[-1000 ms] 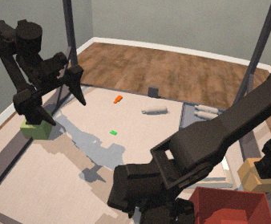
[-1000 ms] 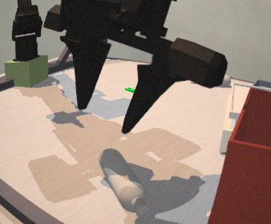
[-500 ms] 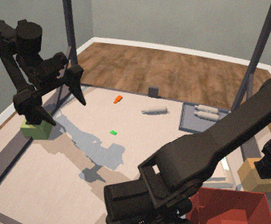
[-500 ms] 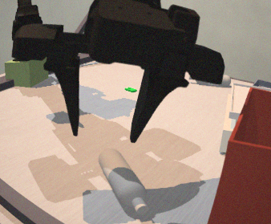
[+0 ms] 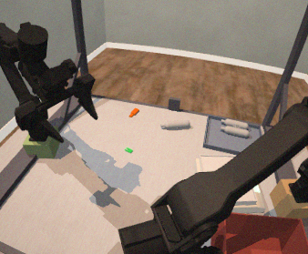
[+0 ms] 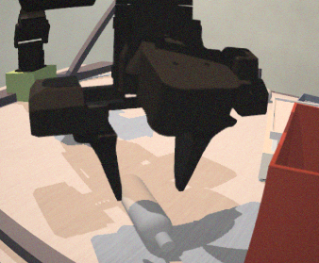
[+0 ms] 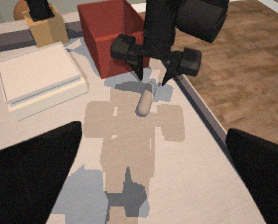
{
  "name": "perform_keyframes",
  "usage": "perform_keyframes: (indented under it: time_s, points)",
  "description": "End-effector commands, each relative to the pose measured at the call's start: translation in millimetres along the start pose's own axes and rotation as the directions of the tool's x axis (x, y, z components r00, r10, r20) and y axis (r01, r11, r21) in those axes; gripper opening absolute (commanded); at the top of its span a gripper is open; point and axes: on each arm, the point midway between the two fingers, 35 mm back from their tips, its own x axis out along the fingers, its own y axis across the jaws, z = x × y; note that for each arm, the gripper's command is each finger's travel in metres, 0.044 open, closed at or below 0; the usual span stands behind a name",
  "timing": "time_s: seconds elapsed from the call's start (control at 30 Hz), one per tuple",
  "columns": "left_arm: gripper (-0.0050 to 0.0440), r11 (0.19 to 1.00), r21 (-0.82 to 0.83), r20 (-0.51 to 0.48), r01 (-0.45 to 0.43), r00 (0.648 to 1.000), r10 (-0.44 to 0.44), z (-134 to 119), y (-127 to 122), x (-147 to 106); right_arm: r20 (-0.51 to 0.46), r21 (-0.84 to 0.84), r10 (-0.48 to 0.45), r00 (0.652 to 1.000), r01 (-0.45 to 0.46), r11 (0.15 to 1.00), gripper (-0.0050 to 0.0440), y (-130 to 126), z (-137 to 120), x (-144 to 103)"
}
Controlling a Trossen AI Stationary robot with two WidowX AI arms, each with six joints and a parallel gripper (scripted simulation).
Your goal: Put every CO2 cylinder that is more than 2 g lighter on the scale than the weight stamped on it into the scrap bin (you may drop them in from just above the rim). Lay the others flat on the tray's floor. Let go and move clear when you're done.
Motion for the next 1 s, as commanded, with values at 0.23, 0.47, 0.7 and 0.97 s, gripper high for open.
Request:
perform_keyframes:
  time_s: [0.23, 0.47, 0.7, 0.97]
  points:
    - [0.0254, 1.000, -0.009, -0.001, -0.003, 1.000, 0.003, 0.7, 1.8, 12.9, 0.012, -0.001, 0.000, 1.000, 0.000, 1.000, 0.0440, -0.2, 3.7, -2.5]
    - [0.0254, 1.000, -0.009, -0.001, -0.003, 1.000, 0.003, 0.7, 1.9, 23.4, 0.012, -0.001, 0.000, 1.000, 0.000, 1.000, 0.0440, -0.2, 3.7, -2.5]
    - [0.0254, 1.000, -0.009, -0.001, -0.003, 1.000, 0.003, 0.7, 2.0, 33.8, 0.012, -0.001, 0.000, 1.000, 0.000, 1.000, 0.0440, -0.2, 3.7, -2.5]
    - [0.0194, 1.000, -0.005, -0.008, 0.021, 1.000, -0.021, -1.1, -3.3, 25.0, 0.012, -0.001, 0.000, 1.000, 0.000, 1.000, 0.0440, -0.2, 3.7, -2.5]
